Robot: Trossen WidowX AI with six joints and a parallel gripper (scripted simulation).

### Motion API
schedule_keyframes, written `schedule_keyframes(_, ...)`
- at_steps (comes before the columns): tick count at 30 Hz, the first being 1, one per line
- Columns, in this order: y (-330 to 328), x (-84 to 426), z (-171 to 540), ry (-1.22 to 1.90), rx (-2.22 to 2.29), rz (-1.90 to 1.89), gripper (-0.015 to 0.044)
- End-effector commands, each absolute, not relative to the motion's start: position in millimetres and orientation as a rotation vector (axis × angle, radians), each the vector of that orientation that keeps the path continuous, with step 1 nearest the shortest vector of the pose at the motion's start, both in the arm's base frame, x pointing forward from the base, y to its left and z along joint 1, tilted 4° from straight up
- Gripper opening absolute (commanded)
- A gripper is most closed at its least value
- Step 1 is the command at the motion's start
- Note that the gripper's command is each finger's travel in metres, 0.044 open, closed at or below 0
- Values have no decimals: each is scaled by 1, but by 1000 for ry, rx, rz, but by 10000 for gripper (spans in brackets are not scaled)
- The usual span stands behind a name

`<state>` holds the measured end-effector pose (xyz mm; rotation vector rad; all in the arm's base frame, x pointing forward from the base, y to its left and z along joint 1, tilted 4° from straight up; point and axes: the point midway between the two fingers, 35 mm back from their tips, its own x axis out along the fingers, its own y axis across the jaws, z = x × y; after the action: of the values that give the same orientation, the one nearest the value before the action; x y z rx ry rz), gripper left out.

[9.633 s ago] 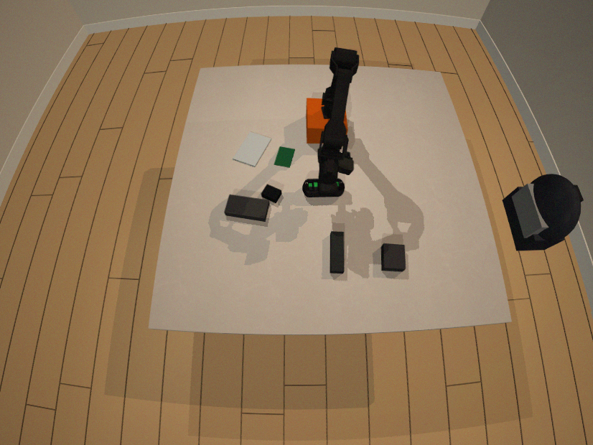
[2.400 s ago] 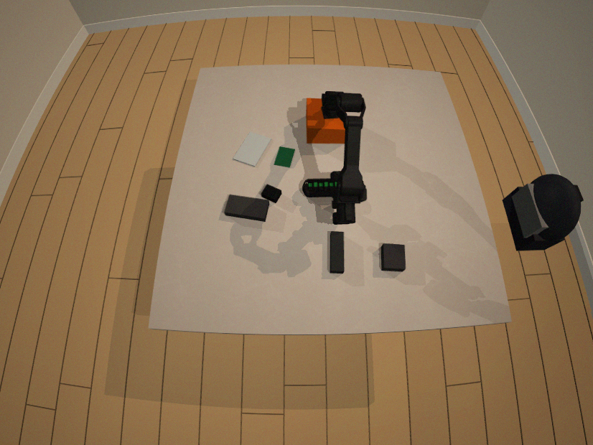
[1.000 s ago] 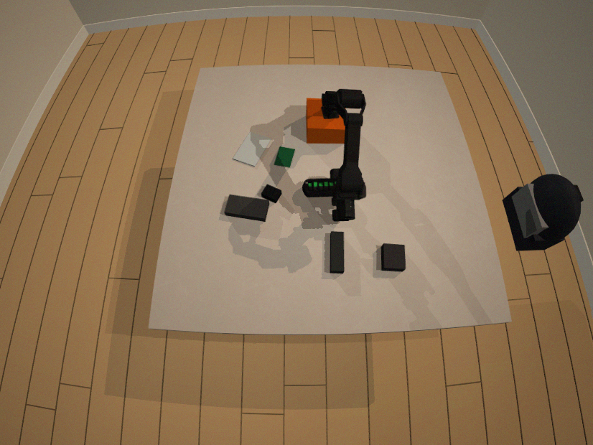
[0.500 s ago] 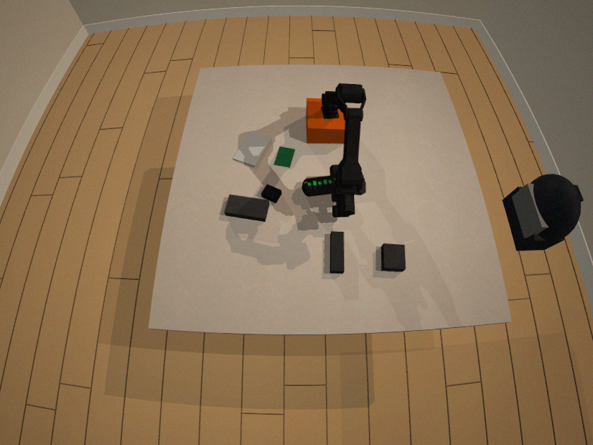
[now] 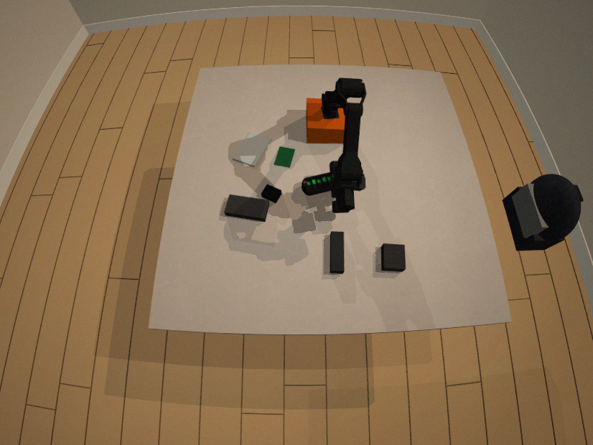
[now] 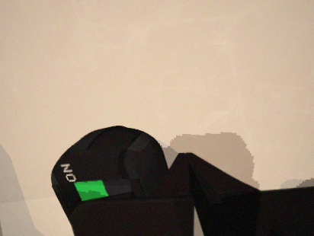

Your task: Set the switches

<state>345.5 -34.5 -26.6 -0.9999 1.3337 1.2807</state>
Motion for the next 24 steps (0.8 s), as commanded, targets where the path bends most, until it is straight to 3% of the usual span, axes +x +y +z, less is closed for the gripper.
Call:
schedule_keyframes(1,-33,333,-32,1359,-979,1298,0)
schedule_keyframes(24,-32,318,-34,1360,-978,1299,0)
